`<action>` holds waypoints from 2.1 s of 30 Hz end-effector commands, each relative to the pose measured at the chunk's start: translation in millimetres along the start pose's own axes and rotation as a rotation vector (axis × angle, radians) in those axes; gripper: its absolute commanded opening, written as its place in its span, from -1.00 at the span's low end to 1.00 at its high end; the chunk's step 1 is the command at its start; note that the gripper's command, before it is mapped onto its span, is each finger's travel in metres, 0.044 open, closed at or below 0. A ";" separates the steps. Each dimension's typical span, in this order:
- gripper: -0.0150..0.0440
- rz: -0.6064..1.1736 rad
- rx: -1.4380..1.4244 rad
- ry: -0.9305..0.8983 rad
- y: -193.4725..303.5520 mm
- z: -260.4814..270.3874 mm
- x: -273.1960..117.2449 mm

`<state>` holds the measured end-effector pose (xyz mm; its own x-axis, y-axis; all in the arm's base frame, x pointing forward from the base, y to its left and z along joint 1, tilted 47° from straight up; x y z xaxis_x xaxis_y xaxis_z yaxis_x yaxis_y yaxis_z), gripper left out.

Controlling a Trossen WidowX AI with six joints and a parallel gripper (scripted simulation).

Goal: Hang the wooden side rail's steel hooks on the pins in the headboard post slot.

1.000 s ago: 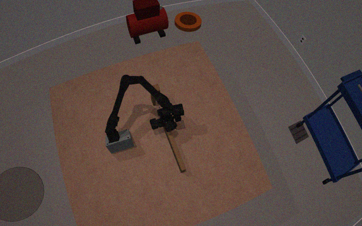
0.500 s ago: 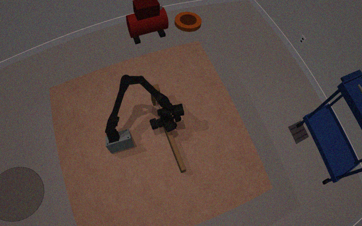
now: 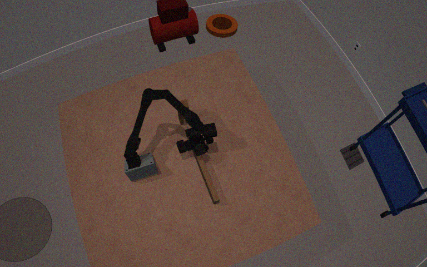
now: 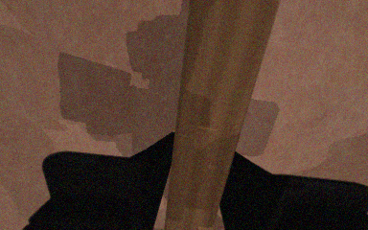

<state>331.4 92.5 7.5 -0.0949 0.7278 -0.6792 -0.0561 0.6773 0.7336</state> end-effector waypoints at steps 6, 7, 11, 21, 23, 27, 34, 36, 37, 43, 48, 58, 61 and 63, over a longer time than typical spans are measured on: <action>-0.49 0.002 -0.006 -0.007 -0.2 1.1 -3.7; -0.49 0.002 -0.006 -0.007 -0.2 1.1 -3.9; -0.49 0.002 -0.006 -0.007 -0.2 1.1 -4.5; -0.49 0.001 -0.006 -0.007 -0.2 1.1 -6.2; -0.49 0.001 -0.006 -0.007 -0.2 1.1 -6.5; -0.49 0.001 -0.006 -0.007 -0.2 1.1 -7.2; -0.49 0.001 -0.006 -0.007 -0.2 1.1 -8.4; -0.49 0.001 -0.006 -0.007 -0.2 1.1 -8.7; -0.49 0.001 -0.006 -0.007 -0.2 1.1 -8.9; -0.49 0.001 -0.006 -0.007 -0.2 1.1 -9.9; -0.49 0.001 -0.006 -0.007 -0.2 1.1 -10.7; -0.49 0.001 -0.006 -0.007 -0.2 1.1 -12.4; -0.49 0.001 -0.006 -0.007 -0.2 1.1 -12.9; -0.49 0.001 -0.006 -0.007 -0.2 1.1 -13.2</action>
<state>332.0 85.7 14.2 -0.0973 0.7293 -0.6772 -0.0570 0.6752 0.7354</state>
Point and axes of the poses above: the point midway between the two fingers, 35 mm back from their tips, its own x axis out along the fingers, its own z axis across the jaws, y = z × x, the point moved 4 cm from there along -x, back along the fingers, and after that the axes turned 4 degrees about x, right-handed, at the moved point
